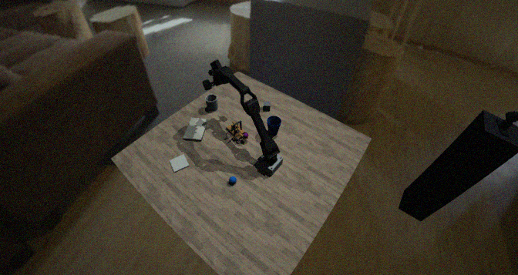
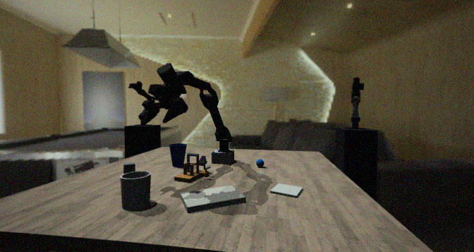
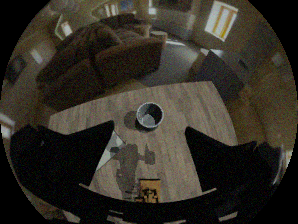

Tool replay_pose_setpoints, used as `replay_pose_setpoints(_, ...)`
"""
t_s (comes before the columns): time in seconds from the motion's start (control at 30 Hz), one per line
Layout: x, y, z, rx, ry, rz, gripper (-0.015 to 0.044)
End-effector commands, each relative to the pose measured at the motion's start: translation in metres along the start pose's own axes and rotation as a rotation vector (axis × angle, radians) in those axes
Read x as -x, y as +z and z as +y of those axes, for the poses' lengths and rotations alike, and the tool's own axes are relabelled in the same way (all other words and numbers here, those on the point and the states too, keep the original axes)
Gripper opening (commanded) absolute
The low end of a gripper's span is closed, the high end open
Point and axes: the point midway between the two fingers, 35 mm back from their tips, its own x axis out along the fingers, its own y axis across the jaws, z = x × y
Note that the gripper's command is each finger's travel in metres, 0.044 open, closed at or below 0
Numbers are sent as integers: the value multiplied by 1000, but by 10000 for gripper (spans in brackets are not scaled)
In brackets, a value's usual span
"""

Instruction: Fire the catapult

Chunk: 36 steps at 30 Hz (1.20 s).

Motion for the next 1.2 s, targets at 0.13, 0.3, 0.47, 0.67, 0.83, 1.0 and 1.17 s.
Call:
replay_pose_setpoints(0.13, 0, 5, -3, -4, -3, -21, 335)
replay_pose_setpoints(0.3, 0, 5, -3, -4, -3, -21, 204)
replay_pose_setpoints(0.47, 0, 5, -3, -4, -3, -21, 72)
replay_pose_setpoints(0.67, 0, 5, -3, -4, -3, -21, 0)
replay_pose_setpoints(0.83, 0, 5, -3, -4, -3, -21, 0)
replay_pose_setpoints(1.0, -3, -13, 6, 62, -18, 39, 0)
replay_pose_setpoints(1.17, -5, -41, 19, 161, -37, 125, 0)
